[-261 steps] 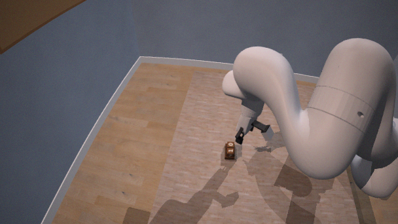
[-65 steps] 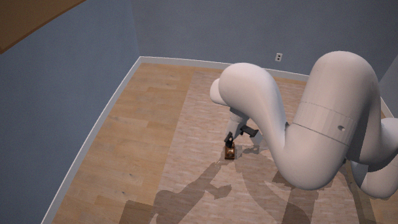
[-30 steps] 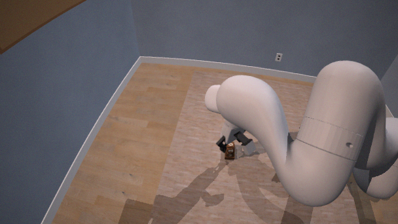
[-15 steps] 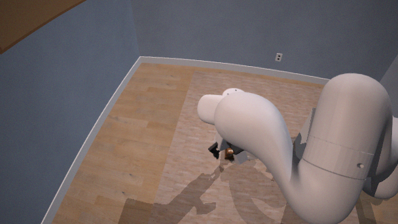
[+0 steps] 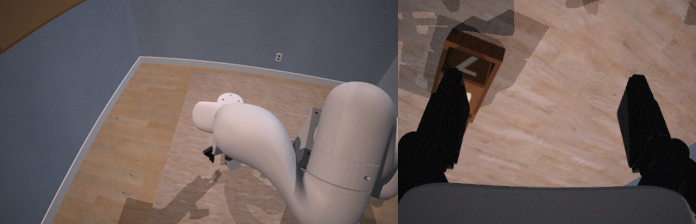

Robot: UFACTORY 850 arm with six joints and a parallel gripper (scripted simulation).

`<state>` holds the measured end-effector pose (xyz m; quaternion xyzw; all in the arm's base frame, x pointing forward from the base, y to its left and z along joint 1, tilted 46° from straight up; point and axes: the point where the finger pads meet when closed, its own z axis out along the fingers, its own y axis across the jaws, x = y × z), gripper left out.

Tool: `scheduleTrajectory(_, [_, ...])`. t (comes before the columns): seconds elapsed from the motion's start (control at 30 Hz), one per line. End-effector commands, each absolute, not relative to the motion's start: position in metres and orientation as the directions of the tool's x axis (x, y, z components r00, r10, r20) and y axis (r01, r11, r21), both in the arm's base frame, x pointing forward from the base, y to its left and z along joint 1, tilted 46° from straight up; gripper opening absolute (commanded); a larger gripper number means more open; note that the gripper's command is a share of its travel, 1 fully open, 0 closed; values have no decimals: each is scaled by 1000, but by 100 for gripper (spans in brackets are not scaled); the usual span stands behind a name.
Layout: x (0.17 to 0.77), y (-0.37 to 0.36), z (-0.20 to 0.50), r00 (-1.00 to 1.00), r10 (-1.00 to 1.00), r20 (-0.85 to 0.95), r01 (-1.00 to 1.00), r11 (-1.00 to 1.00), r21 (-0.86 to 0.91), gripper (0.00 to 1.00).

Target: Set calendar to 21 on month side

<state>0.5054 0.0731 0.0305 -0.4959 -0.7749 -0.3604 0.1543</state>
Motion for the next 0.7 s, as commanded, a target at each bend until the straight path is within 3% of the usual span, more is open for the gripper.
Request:
scheduleTrajectory(0.0, [506, 73, 31, -459, 658, 597, 880, 247, 405, 100])
scheduleTrajectory(0.67, [506, 73, 31, -459, 658, 597, 880, 247, 405, 100])
